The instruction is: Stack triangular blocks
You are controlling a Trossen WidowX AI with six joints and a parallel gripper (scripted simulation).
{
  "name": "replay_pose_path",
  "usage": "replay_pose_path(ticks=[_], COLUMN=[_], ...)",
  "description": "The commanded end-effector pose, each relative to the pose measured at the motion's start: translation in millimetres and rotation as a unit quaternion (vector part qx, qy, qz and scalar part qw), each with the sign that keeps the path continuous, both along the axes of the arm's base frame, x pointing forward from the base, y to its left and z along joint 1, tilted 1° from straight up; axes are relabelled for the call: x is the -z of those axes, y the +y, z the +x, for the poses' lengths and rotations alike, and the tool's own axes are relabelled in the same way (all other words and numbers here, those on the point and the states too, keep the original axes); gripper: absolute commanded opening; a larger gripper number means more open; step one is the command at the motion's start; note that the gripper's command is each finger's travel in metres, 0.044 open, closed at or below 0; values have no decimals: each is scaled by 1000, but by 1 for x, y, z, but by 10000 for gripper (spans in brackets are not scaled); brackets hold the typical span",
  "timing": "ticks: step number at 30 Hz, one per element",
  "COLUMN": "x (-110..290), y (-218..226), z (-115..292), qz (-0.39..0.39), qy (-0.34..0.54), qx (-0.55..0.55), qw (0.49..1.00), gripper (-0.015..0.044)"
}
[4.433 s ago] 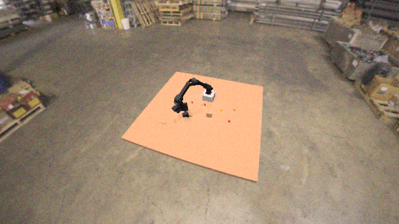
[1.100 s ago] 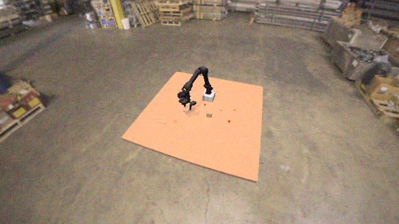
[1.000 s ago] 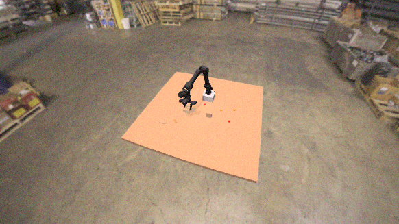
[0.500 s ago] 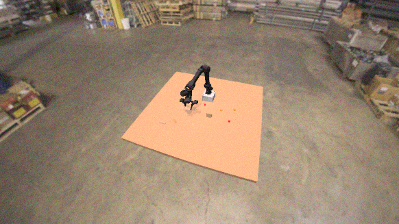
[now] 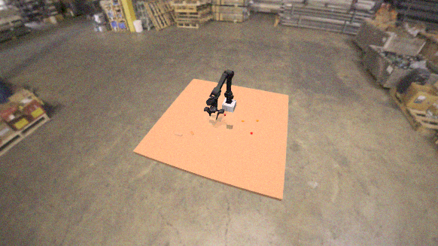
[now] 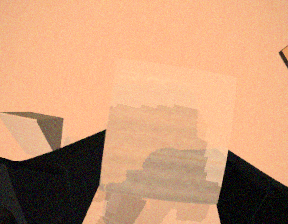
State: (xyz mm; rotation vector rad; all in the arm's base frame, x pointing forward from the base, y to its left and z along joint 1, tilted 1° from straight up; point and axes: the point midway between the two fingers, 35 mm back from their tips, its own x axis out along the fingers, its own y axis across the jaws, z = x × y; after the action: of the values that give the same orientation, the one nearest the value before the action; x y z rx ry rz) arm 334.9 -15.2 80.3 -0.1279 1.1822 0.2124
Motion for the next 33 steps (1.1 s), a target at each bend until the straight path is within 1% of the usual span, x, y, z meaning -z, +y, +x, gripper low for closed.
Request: replay_pose_path(ticks=[1,14,33], x=[-8,-21,-36], y=[14,61,114], z=[-8,-40,-105], qz=[-1,1,3], qy=[-2,0,-5], qx=[3,10,6], qw=[1000,1000,1000], gripper=[0,0,0])
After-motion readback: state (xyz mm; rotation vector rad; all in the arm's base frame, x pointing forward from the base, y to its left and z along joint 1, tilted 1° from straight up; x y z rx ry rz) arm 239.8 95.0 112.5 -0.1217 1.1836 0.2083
